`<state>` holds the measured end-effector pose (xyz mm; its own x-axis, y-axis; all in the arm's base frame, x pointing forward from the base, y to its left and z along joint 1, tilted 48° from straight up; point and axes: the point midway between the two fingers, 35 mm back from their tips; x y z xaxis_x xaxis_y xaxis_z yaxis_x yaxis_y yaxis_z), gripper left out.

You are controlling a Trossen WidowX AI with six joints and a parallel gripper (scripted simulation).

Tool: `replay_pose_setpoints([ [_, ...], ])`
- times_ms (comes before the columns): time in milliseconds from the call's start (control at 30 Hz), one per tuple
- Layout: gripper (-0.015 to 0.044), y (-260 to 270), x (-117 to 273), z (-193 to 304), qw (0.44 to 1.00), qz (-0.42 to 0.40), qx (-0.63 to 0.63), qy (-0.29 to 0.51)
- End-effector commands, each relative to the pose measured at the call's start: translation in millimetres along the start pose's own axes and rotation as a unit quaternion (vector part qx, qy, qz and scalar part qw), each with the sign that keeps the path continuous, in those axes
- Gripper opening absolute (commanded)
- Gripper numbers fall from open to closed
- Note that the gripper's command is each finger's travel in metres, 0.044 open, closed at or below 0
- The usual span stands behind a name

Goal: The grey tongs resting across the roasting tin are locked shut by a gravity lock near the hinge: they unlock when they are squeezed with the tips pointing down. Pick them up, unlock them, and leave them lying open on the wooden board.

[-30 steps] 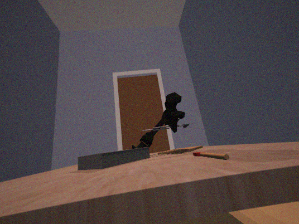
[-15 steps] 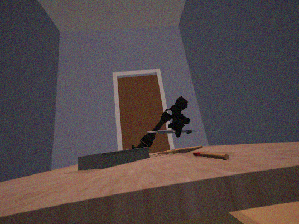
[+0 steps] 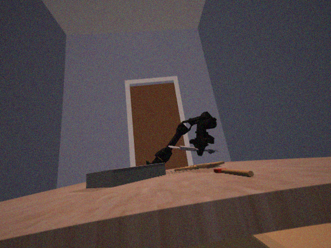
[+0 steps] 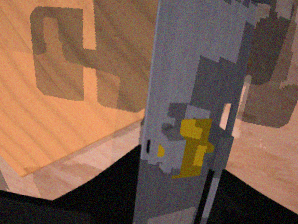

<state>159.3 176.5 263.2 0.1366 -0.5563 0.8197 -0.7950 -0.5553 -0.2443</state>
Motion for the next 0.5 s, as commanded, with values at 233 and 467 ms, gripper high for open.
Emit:
replay_pose_setpoints([
  [233,-0.0150,17,-9,-28,0.998,-0.025,0.041,0.036],
  [467,-0.0150,28,-13,-43,0.996,-0.036,0.067,0.056],
])
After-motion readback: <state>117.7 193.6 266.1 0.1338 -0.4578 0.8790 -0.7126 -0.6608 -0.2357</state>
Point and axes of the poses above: the point midway between the two fingers, 35 mm back from their tips, its own x axis back along the fingers, its own y axis across the jaws, z = x × y, and after that the axes turned 14 degrees about x, right-handed
